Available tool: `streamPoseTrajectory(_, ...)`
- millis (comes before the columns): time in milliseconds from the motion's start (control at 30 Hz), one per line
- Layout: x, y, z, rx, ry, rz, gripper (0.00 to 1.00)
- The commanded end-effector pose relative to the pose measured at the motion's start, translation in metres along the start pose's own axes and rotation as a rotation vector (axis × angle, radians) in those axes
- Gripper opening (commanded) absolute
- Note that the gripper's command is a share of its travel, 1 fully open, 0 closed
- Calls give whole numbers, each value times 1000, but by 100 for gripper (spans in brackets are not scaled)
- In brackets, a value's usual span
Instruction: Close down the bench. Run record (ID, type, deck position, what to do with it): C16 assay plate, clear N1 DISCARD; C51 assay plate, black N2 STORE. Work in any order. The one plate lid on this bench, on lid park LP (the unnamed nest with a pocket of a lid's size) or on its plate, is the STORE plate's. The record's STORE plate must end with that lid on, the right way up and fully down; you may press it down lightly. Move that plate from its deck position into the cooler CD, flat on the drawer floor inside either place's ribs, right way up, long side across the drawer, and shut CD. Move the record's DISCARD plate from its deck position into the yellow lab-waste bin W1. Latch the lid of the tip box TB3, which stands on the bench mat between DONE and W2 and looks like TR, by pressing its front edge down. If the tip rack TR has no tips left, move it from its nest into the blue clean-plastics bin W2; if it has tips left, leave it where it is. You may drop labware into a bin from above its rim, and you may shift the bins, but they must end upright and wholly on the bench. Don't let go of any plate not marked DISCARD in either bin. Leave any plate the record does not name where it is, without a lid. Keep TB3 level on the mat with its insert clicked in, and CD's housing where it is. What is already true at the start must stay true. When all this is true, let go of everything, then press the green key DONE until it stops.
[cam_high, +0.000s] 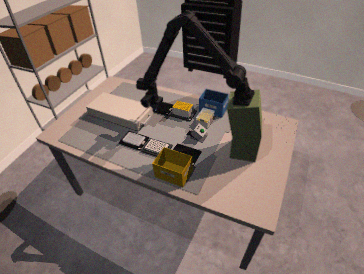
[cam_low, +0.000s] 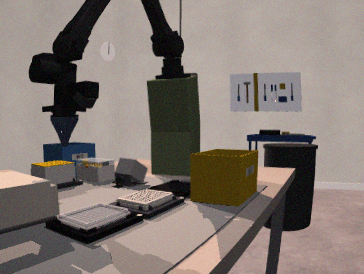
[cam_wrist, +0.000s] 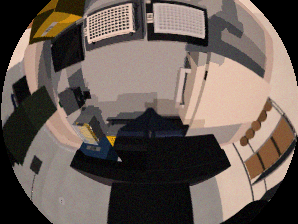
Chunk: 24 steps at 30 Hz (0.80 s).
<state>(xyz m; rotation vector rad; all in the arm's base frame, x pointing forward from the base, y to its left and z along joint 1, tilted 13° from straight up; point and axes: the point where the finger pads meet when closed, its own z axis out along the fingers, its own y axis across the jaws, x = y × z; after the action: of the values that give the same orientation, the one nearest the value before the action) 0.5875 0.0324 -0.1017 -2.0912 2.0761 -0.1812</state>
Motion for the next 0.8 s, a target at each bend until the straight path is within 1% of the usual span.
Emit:
streamPoseTrajectory(0,7,-19,-21,42,-3,6,0)
streamPoseTrajectory(67,7,-20,-20,43,-3,7,0)
streamPoseTrajectory(133,7,-17,-17,36,-3,7,0)
streamPoseTrajectory(767,7,-17,-17,36,-3,7,0)
